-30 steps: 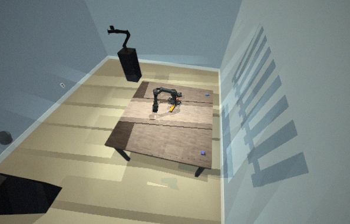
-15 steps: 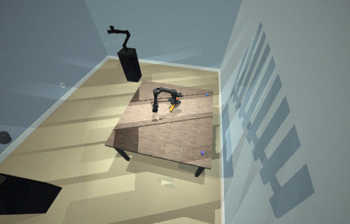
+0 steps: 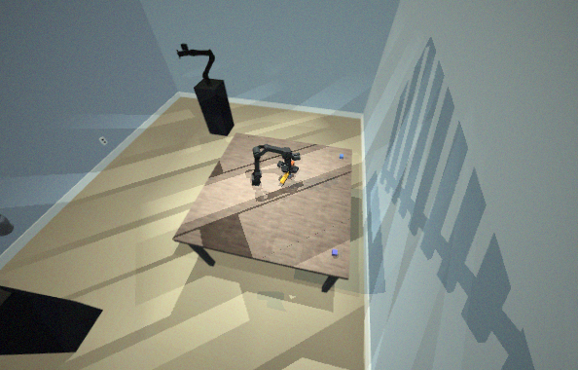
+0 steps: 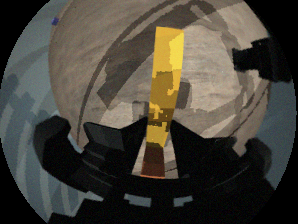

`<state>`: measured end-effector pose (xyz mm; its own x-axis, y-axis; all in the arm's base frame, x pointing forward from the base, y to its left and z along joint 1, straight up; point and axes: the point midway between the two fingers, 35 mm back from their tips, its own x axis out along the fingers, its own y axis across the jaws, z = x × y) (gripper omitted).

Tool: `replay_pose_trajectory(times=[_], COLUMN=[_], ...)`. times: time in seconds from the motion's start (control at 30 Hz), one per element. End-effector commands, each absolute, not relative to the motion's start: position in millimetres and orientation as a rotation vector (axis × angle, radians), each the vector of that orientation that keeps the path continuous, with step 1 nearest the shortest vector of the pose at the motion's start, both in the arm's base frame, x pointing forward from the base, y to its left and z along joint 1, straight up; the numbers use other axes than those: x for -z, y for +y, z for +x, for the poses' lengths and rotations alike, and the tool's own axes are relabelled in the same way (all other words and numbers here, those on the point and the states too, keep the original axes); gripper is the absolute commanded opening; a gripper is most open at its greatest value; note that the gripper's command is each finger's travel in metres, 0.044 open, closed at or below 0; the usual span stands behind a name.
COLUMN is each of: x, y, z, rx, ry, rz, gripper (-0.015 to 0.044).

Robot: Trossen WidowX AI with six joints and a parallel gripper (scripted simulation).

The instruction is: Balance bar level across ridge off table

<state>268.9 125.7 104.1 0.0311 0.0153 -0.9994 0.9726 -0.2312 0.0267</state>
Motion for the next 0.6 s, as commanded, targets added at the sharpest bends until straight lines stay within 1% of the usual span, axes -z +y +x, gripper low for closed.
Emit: replay_pose_trajectory(times=[0.0, 0.17, 0.2, 0.57], x=[-104.2, -104.2, -104.2, -104.2], y=[125.7, 125.7, 125.7, 125.7], z=[268.9, 268.9, 268.9, 268.9], rx=[1.347, 1.347, 1.347, 1.347], ry=[1.082, 1.082, 1.082, 1.082], rz=[1.407, 1.407, 1.407, 1.407], gripper=[0.0172, 0.0173, 0.0185, 0.0185])
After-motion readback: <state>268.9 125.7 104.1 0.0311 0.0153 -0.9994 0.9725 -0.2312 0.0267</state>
